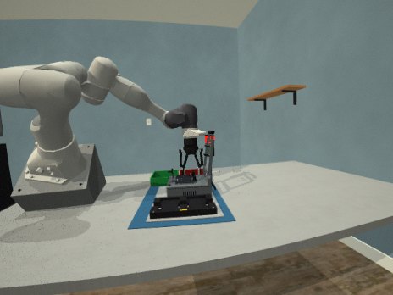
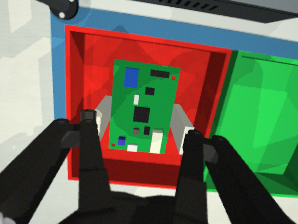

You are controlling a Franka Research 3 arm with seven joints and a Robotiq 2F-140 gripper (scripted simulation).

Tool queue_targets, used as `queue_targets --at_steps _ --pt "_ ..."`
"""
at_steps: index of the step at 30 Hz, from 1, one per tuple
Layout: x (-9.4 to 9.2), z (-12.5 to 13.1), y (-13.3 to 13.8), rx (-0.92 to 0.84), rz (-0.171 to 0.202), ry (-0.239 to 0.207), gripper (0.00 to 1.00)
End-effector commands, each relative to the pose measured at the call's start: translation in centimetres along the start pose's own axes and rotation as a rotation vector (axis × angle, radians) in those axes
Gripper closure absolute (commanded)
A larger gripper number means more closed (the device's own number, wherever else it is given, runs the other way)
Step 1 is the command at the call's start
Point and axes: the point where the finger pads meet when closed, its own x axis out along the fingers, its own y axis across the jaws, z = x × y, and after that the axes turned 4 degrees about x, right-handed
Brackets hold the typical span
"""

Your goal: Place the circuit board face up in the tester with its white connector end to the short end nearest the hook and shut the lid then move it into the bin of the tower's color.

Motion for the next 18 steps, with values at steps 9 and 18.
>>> queue_targets --at_steps 9,18 --pt "0.15 0.02 -0.06 0.001 -0.002 0.002 0.54" --pt "0.22 0.02 -0.06 0.001 -0.002 0.002 0.54"
